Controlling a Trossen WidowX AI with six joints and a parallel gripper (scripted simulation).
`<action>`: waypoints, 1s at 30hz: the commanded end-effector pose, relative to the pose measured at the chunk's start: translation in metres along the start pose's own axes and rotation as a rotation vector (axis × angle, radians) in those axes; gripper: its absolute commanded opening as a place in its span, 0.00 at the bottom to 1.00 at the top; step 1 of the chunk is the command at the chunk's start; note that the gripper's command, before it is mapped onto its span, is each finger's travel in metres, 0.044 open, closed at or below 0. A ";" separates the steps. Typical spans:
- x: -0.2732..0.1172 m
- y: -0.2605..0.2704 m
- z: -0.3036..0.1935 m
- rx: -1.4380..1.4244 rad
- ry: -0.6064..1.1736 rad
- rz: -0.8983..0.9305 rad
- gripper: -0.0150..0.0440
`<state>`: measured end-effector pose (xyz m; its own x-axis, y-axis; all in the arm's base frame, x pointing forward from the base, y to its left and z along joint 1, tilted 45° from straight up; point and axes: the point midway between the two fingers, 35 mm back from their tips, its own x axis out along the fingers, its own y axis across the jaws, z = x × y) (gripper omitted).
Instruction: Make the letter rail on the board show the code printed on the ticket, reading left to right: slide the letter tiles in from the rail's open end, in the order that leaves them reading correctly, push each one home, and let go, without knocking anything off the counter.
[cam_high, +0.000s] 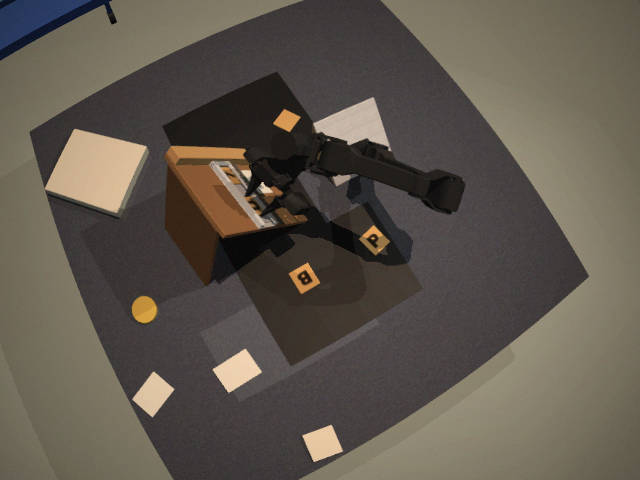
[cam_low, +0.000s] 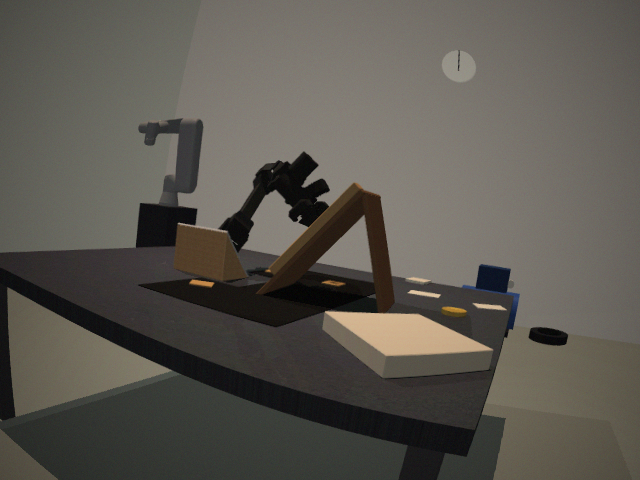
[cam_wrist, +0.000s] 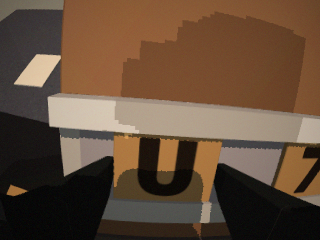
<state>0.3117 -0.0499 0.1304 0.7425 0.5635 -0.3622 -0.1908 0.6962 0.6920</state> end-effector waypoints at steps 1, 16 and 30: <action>0.000 -0.002 0.001 -0.008 -0.002 0.004 0.25; 0.000 -0.010 0.001 -0.009 -0.002 0.004 0.25; 0.000 -0.018 0.002 -0.009 -0.002 0.004 0.25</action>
<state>0.3148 -0.0613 0.1190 0.7423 0.5634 -0.3627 -0.1905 0.6964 0.6919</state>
